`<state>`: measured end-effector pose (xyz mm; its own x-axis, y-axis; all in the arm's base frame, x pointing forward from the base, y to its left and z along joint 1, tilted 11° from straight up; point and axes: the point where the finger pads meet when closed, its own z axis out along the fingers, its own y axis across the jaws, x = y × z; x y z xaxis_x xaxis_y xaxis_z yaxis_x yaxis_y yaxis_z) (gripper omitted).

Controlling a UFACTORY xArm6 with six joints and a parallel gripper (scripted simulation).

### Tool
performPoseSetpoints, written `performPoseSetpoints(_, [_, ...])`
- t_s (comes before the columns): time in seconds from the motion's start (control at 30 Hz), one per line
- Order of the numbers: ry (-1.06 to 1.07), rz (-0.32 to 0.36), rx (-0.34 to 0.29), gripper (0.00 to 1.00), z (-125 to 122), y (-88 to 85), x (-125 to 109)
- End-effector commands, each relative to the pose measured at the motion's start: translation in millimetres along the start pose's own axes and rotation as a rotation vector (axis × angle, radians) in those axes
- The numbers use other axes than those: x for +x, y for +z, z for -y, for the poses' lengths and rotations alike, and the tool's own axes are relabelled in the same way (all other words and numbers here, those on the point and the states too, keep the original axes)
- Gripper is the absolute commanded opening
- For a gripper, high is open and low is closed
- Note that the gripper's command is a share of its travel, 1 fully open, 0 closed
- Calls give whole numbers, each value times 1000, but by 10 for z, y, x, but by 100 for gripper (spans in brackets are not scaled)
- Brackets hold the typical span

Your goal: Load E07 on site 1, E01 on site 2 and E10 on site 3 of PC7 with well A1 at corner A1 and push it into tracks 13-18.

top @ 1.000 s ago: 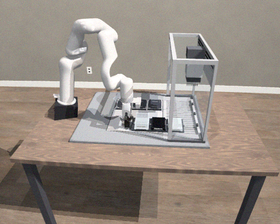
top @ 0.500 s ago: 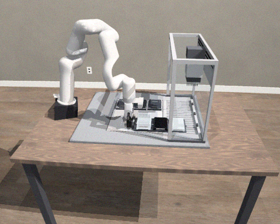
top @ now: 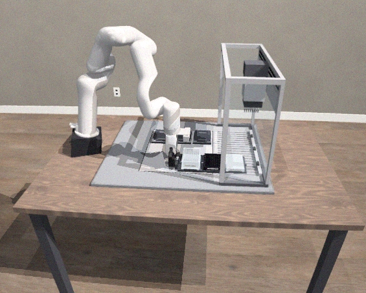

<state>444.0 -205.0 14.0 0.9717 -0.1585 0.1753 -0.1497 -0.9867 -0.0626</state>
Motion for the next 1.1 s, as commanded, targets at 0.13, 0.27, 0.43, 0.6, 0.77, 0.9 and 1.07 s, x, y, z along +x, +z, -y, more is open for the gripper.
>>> performPoseSetpoints(0.13, [0, -4, -1, 82, -4, -13, 93])
performPoseSetpoints(0.27, [0, -4, -1, 82, -4, -13, 133])
performPoseSetpoints(0.43, [0, -4, -1, 82, -4, -13, 173])
performPoseSetpoints(0.6, [0, -4, -1, 82, -4, -13, 213])
performPoseSetpoints(0.77, [0, -4, -1, 82, -4, -13, 263])
performPoseSetpoints(0.9, [0, -4, -1, 82, -4, -14, 303])
performPoseSetpoints(1.07, [0, -4, -1, 82, -4, -14, 334])
